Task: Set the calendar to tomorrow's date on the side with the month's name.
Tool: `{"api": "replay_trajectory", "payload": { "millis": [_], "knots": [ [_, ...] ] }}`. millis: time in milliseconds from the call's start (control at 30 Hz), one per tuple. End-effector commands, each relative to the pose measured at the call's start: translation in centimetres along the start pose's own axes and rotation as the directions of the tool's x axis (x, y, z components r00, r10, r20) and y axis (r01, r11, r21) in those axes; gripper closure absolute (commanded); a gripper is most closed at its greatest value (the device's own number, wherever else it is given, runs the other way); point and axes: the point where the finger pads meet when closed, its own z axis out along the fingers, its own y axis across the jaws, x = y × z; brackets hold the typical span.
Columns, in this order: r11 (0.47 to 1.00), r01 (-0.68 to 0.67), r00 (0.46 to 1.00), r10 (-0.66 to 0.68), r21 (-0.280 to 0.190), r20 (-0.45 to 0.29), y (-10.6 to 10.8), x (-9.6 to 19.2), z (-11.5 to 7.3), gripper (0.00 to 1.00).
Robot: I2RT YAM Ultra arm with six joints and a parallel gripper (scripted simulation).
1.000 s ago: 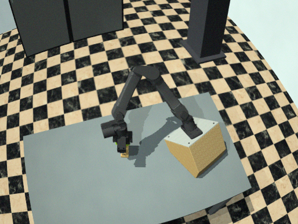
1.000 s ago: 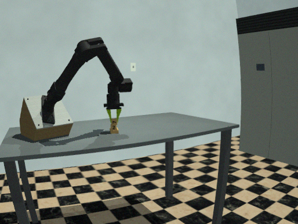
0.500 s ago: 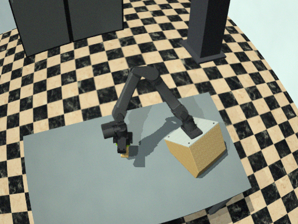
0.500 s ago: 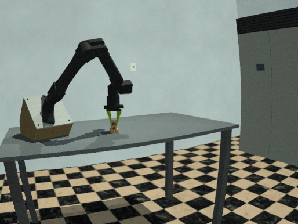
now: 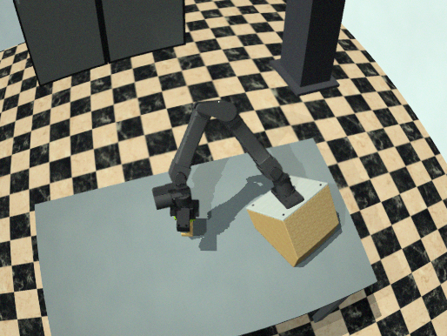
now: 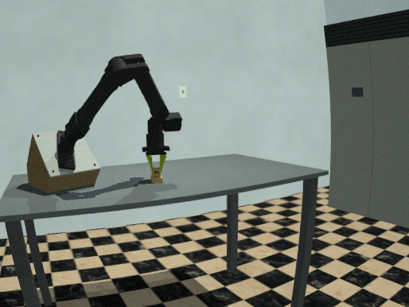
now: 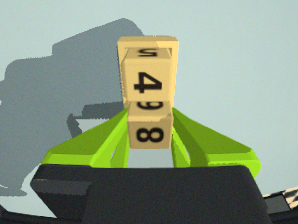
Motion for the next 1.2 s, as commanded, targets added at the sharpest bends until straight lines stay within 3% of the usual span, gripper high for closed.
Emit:
{"api": "replay_trajectory", "payload": {
  "millis": [0,1167],
  "knots": [
    [1.0,-0.005,1.0,0.004,0.027,0.023,-1.1,-0.6,-0.3,0.74],
    [1.0,0.014,1.0,-0.014,0.016,0.021,0.1,-0.4,-0.3,0.74]
  ]
}}
